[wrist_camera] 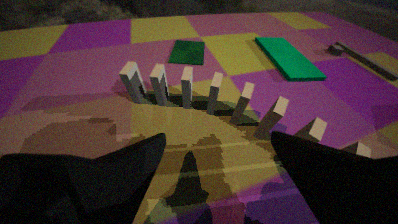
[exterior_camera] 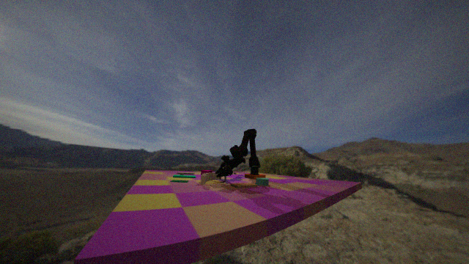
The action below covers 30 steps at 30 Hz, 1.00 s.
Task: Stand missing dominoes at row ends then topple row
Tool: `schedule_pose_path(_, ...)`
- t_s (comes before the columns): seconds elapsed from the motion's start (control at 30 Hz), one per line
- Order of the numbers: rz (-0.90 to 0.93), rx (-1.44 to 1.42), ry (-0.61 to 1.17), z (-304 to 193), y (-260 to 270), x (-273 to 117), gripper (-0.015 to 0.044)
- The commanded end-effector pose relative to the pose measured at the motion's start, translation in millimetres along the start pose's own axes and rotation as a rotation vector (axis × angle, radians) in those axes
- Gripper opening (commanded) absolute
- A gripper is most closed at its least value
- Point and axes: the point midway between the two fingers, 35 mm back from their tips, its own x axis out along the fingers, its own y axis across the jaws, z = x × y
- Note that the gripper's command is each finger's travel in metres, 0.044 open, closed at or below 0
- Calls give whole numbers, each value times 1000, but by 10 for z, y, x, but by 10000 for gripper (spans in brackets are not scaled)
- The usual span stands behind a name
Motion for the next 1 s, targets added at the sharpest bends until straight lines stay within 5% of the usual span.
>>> schedule_pose_path(0.0,74,141,447,338,-202,-130,440)
schedule_pose_path(0.57,5,282,937,294,-686,-752,440)
schedule_pose_path(0.97,3,284,945,284,-691,-757,440)
